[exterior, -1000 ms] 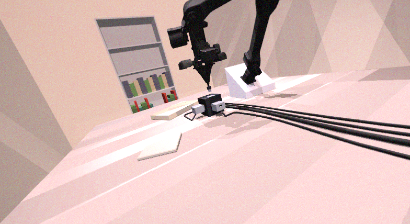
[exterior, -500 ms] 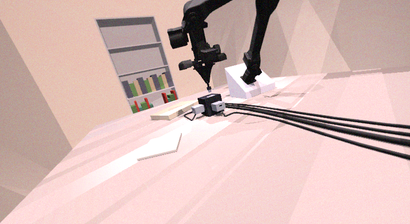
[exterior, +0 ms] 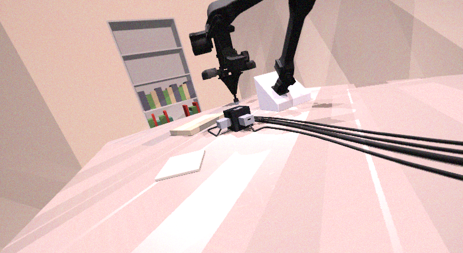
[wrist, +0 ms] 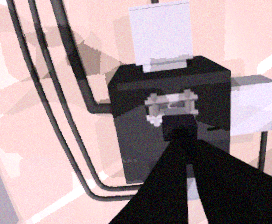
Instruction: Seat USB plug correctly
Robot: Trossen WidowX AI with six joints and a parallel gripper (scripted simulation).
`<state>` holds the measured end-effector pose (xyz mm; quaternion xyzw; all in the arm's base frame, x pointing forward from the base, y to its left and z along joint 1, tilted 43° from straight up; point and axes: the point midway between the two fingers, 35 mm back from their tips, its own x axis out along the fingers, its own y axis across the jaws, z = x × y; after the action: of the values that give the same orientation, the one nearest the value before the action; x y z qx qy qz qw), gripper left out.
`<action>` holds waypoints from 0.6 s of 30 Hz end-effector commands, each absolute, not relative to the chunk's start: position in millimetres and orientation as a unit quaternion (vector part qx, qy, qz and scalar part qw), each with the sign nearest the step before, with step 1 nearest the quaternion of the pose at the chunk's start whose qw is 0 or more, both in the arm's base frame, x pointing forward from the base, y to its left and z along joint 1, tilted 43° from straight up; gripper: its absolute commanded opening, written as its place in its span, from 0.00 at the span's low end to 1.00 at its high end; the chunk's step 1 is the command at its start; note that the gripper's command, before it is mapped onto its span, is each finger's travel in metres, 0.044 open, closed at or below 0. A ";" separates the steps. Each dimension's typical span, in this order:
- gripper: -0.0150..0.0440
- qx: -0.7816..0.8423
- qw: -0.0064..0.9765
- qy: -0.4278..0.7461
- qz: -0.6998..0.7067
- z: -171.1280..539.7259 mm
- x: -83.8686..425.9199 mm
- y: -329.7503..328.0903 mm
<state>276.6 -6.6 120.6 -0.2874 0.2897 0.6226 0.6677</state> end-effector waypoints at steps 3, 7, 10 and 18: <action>0.25 -0.292 0.665 0.289 0.624 119.4 276.4 -5.9; 0.25 -0.294 0.664 0.288 0.625 119.0 276.5 -5.7; 0.25 -0.295 0.663 0.287 0.625 118.6 276.5 -5.5; 0.25 -0.298 0.662 0.286 0.625 117.7 276.6 -5.1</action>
<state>276.8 -5.6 118.6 -0.2936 0.2866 0.6241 0.6650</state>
